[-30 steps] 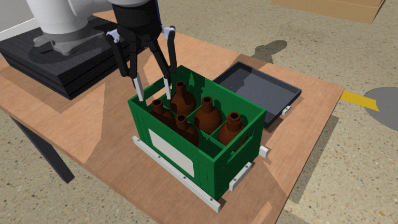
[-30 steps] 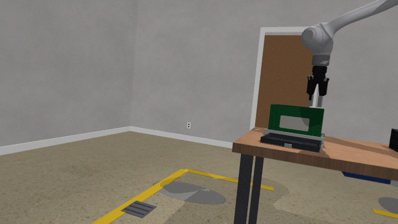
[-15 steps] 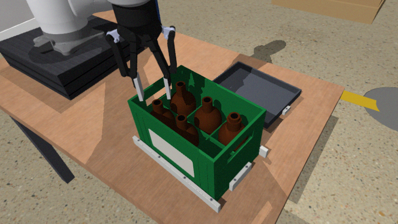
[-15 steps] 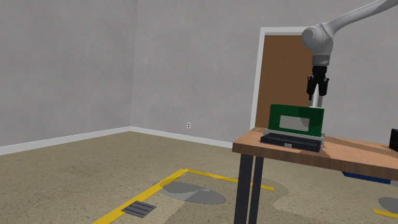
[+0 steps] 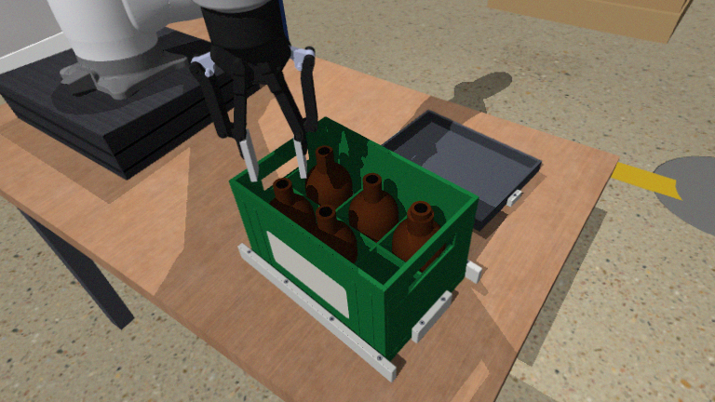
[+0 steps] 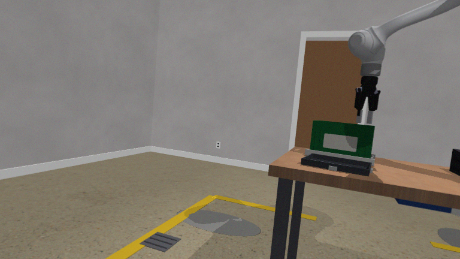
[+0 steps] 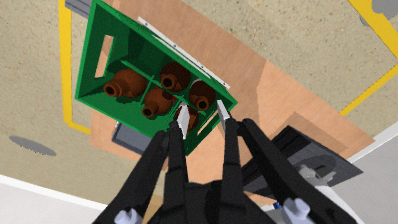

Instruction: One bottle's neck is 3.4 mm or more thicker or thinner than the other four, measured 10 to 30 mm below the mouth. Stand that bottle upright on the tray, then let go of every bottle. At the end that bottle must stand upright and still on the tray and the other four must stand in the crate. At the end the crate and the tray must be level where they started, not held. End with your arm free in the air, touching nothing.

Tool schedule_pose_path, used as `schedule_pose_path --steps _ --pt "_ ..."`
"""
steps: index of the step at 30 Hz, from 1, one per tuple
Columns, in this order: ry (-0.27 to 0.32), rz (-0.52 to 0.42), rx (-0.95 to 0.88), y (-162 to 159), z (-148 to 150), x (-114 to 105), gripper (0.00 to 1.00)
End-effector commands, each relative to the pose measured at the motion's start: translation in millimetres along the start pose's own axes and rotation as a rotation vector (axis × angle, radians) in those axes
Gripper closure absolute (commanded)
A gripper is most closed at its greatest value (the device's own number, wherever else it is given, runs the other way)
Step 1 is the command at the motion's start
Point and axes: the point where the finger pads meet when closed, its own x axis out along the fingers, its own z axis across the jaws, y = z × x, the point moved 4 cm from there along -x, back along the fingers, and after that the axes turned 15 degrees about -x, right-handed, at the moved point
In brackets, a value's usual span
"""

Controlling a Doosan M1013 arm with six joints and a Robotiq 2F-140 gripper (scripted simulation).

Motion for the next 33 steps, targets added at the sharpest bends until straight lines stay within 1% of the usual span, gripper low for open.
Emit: schedule_pose_path --steps 1,12,33 --pt "0.0 0.0 0.0 0.0 0.0 0.3 0.62" --pt "0.0 0.0 0.0 0.0 0.0 5.0 0.62" --pt "0.0 0.0 0.0 0.0 0.0 27.4 0.62"
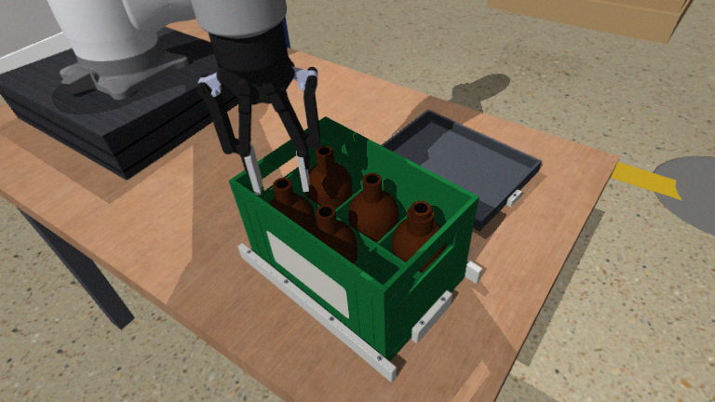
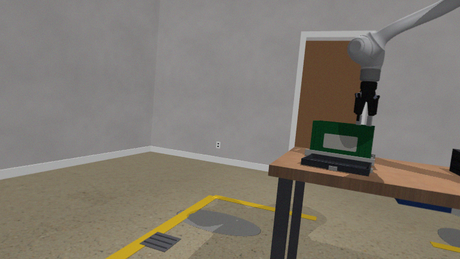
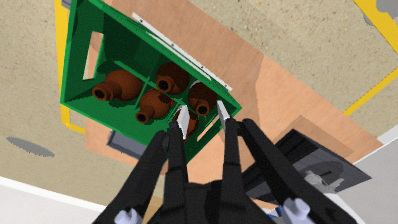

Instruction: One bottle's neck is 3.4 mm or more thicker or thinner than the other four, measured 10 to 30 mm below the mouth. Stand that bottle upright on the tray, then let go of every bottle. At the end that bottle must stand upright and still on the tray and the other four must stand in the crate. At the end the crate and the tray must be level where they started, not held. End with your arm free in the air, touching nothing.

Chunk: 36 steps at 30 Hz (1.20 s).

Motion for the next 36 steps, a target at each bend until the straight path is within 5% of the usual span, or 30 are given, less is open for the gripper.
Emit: schedule_pose_path --steps 1,36 --pt "0.0 0.0 0.0 0.0 0.0 3.7 0.62" --pt "0.0 0.0 0.0 0.0 0.0 16.3 0.62"
